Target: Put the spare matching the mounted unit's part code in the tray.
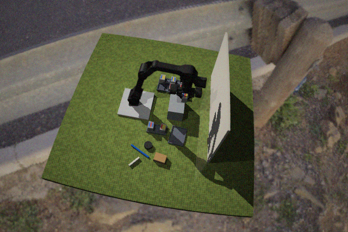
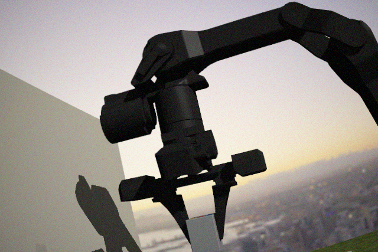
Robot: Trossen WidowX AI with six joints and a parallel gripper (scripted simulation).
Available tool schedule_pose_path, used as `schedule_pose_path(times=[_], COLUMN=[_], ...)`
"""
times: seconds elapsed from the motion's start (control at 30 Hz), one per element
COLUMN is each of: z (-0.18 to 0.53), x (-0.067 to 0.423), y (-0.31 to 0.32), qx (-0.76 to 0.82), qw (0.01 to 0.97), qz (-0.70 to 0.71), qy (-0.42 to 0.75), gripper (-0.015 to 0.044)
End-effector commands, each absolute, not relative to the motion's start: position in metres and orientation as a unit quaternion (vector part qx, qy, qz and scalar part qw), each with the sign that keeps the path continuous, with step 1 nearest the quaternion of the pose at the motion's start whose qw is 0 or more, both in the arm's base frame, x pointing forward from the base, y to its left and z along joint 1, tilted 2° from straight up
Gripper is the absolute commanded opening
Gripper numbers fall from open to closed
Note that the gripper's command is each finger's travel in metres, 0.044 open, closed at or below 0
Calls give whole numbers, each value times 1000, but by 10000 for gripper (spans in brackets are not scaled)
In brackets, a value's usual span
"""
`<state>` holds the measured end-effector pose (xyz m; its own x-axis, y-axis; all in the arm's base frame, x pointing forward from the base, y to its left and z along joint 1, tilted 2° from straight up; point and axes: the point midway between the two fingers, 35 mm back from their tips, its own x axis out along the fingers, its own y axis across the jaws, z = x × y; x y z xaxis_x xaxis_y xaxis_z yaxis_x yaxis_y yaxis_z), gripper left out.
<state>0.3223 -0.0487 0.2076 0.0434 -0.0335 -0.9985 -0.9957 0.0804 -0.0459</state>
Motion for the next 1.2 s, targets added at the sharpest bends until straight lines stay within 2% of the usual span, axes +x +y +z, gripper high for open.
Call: schedule_pose_path(times=[0.0, 0.77, 1.17], z=[207, 204, 201], x=[325, 306, 305], y=[-75, -213, -218], qx=[-500, -507, -508], qw=[518, 506, 506], qz=[461, 462, 462], qy=[519, 522, 522], gripper=[0, 0, 0])
